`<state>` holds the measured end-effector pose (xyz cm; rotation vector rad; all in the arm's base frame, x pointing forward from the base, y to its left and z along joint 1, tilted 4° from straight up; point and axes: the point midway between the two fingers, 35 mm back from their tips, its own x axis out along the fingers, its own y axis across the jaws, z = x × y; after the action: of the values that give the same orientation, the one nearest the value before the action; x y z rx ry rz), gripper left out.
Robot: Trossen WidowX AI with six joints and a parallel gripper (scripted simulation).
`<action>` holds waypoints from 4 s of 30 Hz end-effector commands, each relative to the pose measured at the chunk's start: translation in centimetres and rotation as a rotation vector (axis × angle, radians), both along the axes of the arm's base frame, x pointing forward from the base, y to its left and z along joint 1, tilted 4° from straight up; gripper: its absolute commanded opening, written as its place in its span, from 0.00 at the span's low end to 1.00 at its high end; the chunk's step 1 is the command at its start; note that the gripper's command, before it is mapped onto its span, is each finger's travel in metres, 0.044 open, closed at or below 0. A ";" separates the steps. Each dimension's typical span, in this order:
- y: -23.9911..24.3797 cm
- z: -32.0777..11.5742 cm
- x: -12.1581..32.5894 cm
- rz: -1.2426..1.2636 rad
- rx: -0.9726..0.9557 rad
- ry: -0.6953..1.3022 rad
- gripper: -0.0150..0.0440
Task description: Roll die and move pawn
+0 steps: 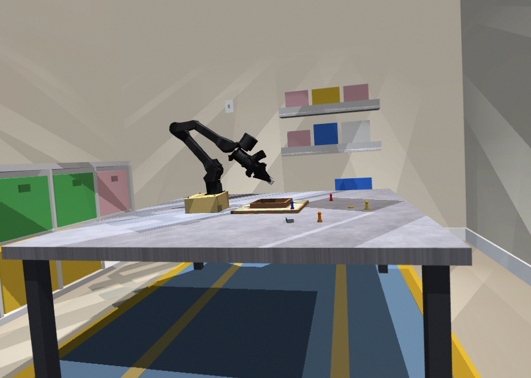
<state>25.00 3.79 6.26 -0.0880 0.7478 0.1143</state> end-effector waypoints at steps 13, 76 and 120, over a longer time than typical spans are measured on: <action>0.2 3.8 0.1 0.002 -0.004 -0.005 0.83; -10.4 -4.8 14.8 0.015 -0.152 0.817 0.59; -10.4 -5.1 15.2 0.015 -0.152 0.816 0.25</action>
<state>39.57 -6.62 -1.04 -0.1891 1.5925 0.1118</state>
